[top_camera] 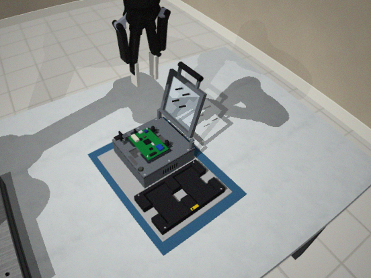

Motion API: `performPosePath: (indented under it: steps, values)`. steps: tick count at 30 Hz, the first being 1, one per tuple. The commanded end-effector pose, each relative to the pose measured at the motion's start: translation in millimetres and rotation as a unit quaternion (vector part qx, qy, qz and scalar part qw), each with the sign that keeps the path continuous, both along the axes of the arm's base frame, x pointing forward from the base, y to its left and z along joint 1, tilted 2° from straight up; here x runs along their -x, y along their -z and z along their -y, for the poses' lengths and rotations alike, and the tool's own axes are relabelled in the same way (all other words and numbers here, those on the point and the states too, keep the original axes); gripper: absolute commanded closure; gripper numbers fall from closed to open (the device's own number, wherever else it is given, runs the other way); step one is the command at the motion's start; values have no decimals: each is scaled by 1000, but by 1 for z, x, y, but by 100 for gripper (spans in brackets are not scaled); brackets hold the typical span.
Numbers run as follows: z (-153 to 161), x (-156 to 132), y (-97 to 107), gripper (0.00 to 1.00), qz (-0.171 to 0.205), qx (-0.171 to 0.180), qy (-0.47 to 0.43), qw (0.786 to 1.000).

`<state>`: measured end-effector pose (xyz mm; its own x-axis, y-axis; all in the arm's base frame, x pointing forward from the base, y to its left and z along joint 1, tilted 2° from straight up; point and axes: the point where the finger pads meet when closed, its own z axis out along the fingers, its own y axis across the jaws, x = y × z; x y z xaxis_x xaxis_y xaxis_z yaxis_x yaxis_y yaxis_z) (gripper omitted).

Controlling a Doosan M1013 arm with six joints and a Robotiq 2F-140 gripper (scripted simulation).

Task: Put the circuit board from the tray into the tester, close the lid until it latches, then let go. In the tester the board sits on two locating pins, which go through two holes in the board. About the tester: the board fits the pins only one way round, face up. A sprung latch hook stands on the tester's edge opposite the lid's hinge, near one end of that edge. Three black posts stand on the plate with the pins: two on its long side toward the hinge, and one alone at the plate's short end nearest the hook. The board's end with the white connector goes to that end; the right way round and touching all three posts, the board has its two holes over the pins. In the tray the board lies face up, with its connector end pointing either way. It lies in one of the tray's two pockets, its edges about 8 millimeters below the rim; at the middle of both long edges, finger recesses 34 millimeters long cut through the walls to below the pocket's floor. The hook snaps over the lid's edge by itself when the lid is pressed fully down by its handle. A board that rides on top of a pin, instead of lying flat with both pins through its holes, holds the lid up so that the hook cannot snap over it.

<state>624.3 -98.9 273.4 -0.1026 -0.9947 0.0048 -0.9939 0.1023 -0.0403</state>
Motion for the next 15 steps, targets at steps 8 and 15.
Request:
performPosePath:
  steps: [8, 15]
  values:
    - [4, -38, -5, 70, 0, 2, -1, 1000]
    - [7, -74, -6, 70, 0, 2, -1, 1000]
